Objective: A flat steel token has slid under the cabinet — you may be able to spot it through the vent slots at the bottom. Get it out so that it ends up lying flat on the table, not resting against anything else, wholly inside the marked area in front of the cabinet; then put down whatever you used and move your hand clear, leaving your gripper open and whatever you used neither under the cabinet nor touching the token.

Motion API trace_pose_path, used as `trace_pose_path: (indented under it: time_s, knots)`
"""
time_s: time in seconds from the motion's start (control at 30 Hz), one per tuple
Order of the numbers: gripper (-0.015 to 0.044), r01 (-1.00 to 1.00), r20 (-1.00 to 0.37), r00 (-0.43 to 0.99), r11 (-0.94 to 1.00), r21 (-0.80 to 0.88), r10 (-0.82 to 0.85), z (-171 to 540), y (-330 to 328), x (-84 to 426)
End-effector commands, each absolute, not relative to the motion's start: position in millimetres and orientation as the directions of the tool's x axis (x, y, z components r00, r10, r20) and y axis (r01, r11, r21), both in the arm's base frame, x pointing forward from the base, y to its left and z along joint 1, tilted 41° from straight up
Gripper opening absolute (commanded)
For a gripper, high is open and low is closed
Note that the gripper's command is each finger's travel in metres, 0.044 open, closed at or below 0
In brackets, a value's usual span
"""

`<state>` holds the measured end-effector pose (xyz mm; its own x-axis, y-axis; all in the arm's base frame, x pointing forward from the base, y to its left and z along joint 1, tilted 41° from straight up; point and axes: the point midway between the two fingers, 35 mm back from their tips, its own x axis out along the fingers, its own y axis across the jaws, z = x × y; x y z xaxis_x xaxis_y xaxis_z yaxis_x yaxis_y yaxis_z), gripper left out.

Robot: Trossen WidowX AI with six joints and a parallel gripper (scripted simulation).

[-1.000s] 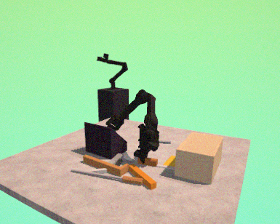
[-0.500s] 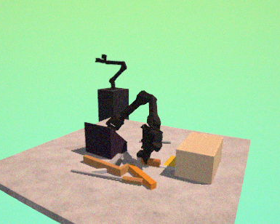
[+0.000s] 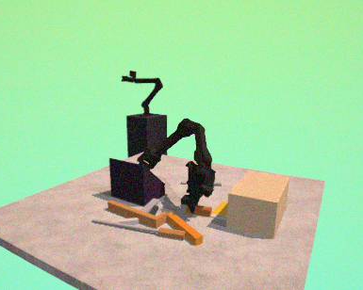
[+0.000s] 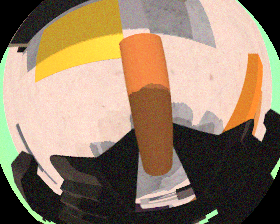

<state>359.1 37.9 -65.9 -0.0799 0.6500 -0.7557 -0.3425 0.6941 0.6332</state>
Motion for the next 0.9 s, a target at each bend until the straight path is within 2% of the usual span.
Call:
trace_pose_path:
  time_s: [0.0,0.87]
  knots:
    - [0.0000,-0.341,-0.756,-0.078,0.696,0.632,0.650,-65.4,38.8,364.9]
    - [0.0000,-0.342,-0.756,-0.077,0.695,0.632,0.650,-61.0,46.4,389.3]
